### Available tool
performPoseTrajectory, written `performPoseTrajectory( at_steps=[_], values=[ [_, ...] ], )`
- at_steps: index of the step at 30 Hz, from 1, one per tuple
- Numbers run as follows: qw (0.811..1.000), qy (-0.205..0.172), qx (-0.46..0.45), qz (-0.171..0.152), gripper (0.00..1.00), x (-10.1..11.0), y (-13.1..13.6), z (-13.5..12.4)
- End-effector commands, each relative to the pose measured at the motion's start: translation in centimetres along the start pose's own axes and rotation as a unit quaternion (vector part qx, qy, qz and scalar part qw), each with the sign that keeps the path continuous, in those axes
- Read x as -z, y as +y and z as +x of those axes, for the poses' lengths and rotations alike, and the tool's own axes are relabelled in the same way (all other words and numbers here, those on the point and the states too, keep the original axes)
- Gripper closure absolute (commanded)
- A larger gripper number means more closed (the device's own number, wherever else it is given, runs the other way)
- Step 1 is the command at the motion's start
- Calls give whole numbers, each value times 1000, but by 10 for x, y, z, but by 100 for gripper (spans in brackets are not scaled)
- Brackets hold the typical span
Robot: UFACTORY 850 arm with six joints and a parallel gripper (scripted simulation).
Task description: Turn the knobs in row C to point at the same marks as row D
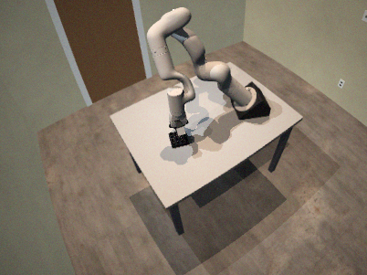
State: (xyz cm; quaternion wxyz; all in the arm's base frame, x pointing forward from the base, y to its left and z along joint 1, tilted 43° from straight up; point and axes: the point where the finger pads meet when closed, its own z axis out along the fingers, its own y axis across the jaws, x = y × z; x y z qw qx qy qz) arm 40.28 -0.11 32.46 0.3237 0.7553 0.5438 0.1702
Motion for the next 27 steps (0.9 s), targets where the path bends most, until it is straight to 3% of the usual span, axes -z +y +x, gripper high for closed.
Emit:
performPoseTrajectory(
  at_steps=[1, 20, 27],
  values=[
    [1000, 0, 0, 0, 81, 4, 1, 0],
    [1000, 0, -1, 1, 81, 5, 0, 0],
    [999, 0, -41, 0, 81, 6, 1, 0]
  ],
)
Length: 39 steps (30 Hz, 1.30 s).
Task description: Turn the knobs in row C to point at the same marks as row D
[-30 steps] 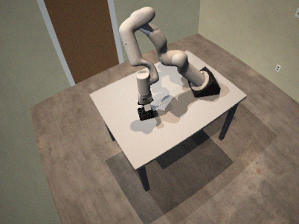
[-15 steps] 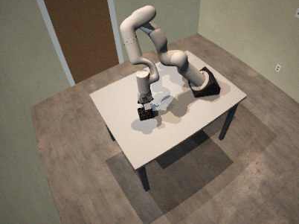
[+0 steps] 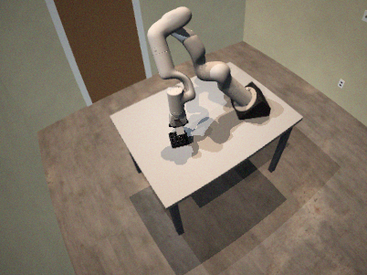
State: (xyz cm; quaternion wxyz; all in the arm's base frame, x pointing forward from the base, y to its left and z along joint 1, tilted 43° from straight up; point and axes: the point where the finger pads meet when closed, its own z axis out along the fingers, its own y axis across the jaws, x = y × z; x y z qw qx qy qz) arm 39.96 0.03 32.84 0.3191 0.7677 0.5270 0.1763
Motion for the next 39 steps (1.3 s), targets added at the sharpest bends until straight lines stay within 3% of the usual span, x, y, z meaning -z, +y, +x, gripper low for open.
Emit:
performPoseTrajectory(
  at_steps=[1, 7, 9, 17, 24, 26, 28, 31, 39],
  values=[
    [1000, 0, -31, -1, 81, 1, 1, 0],
    [990, 0, -144, -1, 81, 2, 1, 0],
    [990, 0, -144, -1, 81, 2, 1, 0],
    [951, 0, -308, -1, 81, 4, 1, 0],
    [899, 1, -437, -1, 81, 6, 1, 0],
    [899, 1, -437, -1, 81, 6, 1, 0],
    [869, 1, -495, -1, 81, 7, 1, 0],
    [848, 1, -530, -1, 81, 8, 1, 0],
    [753, 1, -658, -1, 81, 10, 1, 0]
  ],
)
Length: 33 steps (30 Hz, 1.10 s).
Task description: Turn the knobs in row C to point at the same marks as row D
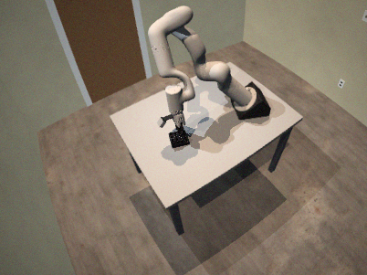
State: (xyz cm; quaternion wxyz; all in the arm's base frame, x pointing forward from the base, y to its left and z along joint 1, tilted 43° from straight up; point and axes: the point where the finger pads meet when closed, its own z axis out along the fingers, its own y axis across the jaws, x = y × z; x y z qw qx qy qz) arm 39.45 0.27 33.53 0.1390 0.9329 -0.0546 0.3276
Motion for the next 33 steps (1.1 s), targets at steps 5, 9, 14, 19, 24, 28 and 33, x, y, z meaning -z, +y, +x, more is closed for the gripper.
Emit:
performPoseTrajectory(
  at_steps=[5, 9, 14, 19, 24, 28, 33],
  values=[
    [990, 10, -140, -4, 81, 2, 0, 0],
    [979, 10, -202, -3, 81, 3, 0, 0],
    [954, 11, -299, -2, 81, 4, 0, 0],
    [920, 11, -392, -1, 81, 5, 0, 0],
    [889, 11, -458, 0, 81, 6, 0, 0],
    [853, 11, -522, 1, 81, 7, 0, 0],
    [797, 10, -604, 2, 81, 9, 0, 0]
  ],
)
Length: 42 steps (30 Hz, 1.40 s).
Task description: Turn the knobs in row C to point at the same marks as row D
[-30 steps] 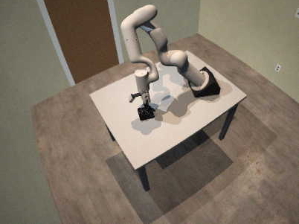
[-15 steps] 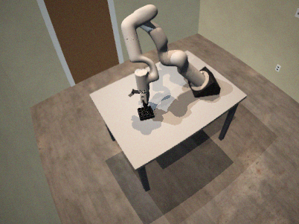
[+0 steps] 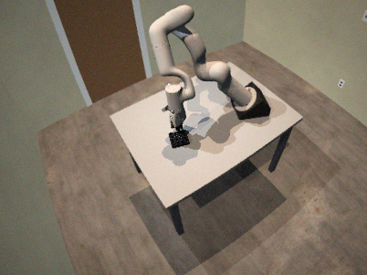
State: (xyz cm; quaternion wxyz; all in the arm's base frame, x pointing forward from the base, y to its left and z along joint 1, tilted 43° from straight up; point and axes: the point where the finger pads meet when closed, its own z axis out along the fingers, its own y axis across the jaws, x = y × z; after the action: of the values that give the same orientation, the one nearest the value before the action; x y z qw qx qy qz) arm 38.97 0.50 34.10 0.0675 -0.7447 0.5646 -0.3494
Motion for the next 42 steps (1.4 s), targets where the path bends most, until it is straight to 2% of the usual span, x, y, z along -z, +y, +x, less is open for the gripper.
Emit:
performPoseTrajectory(
  at_steps=[1, 3, 5, 10, 15, 42],
  values=[
    [997, 8, -78, 7, 81, 1, 0, 0],
    [993, 8, -117, 7, 81, 2, 0, 0],
    [993, 8, -117, 7, 81, 2, 0, 0],
    [977, 7, -212, 8, 81, 3, 0, 0],
    [966, 6, -259, 8, 81, 4, 0, 0],
    [962, 6, -272, 8, 81, 4, 0, 0]
  ],
)
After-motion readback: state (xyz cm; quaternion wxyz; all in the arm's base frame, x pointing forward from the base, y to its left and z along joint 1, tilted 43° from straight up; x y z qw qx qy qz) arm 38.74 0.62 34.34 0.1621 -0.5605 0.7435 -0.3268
